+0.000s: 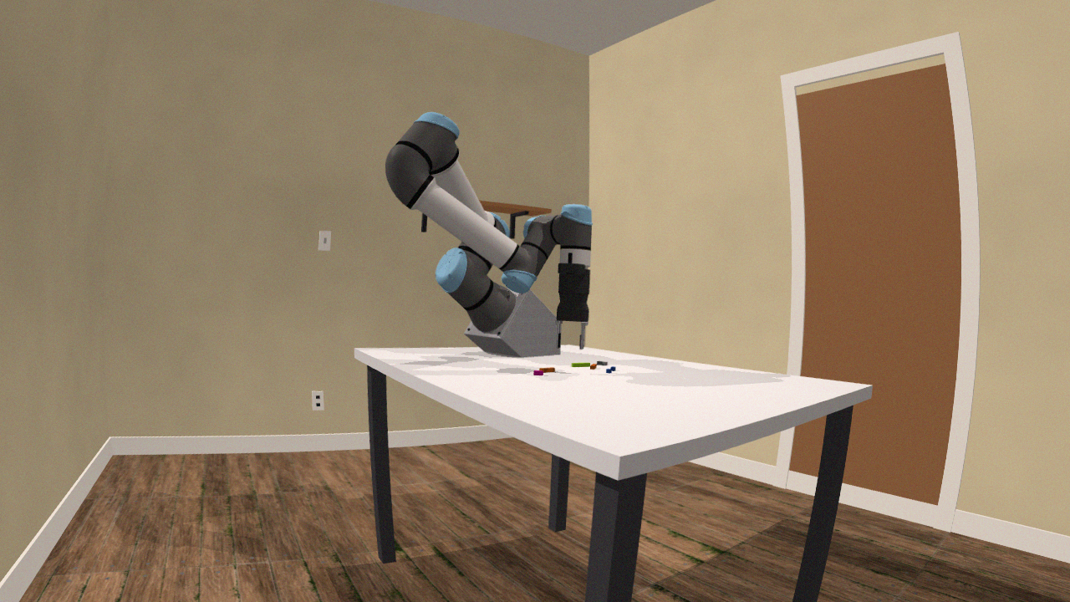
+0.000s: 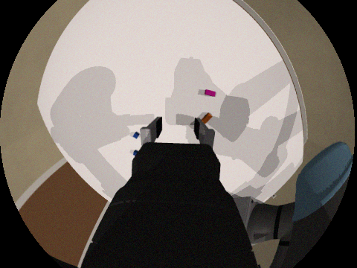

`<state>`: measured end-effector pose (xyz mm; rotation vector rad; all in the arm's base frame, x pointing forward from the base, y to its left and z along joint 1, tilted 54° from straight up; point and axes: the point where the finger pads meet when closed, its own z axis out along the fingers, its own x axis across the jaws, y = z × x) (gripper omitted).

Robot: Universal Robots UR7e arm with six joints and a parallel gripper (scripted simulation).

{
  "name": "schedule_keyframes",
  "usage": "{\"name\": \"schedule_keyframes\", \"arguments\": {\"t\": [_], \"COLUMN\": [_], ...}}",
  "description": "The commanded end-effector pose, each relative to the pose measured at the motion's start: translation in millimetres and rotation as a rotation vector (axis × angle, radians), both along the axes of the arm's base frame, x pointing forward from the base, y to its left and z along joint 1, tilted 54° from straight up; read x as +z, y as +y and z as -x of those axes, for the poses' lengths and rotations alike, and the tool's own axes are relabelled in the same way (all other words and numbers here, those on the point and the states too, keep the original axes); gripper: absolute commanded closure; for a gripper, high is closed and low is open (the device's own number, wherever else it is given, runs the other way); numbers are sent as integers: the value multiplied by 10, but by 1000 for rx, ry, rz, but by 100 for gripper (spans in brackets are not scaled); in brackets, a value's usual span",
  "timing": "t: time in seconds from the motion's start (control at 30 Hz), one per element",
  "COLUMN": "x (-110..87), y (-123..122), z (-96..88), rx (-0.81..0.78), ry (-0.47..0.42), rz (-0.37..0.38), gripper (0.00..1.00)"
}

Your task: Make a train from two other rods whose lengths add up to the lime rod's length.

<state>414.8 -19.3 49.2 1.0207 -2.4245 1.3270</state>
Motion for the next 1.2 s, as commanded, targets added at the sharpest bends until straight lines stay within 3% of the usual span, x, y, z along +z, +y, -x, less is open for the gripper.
{"name": "schedule_keyframes", "arguments": {"t": [0.0,0.23,0.3,0.4,0.8,0.87,1.17], "x": [6,2,2,-2,-22,-22,-42], "y": [5,13,13,18,35,35,47], "z": [-17,-27,-27,-28,-14,-14,21], "rx": [108,224,224,295,493,493,659], "ry": [127,287,287,384,656,656,886], "rz": [17,48,48,67,121,121,166], "gripper": [0,0,0,0,0,0,0]}}
